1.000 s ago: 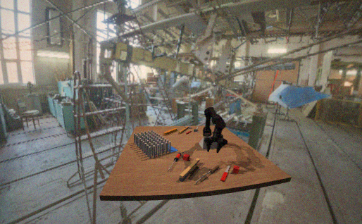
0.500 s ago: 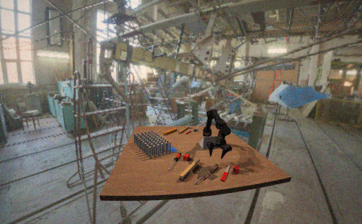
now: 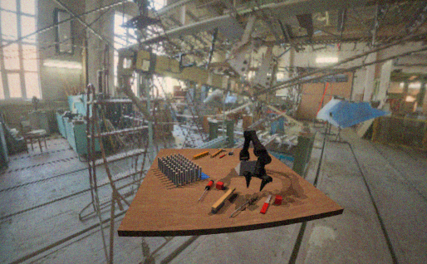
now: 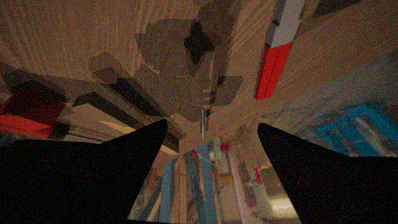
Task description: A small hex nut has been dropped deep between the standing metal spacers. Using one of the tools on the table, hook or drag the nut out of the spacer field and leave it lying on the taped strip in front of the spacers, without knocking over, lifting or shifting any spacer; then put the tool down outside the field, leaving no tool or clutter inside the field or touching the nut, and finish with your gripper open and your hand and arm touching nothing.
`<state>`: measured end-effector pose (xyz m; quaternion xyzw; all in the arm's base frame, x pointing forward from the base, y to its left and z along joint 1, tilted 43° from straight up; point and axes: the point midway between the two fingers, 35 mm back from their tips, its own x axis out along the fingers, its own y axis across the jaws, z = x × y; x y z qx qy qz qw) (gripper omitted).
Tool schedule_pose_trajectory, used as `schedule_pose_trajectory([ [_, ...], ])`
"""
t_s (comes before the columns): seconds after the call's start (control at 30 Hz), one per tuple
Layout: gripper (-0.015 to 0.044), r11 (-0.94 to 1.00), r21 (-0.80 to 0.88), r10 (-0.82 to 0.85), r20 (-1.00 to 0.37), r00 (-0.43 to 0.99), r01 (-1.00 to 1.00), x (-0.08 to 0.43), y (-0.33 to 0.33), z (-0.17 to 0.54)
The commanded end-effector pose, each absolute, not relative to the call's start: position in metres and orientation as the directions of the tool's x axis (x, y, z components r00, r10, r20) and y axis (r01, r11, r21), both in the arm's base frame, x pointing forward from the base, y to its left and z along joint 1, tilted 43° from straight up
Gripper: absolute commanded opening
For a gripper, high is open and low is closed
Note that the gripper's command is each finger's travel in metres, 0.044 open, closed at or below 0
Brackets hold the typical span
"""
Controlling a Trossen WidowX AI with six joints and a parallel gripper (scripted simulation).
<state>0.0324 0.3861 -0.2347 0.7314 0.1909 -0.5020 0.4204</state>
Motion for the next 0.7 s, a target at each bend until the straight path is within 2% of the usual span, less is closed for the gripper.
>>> schedule_pose_trajectory([
  [0.0,0.0387,-0.570,0.429,-0.143,-0.892,0.429,0.701,0.0344,0.3872,-0.2364],
  [0.13,0.0282,-0.570,0.429,-0.143,-0.892,0.429,0.701,0.0344,0.3872,-0.2364],
  [0.67,0.0280,-0.570,0.429,-0.143,-0.892,0.429,0.701,0.0356,0.3829,-0.2424],
])
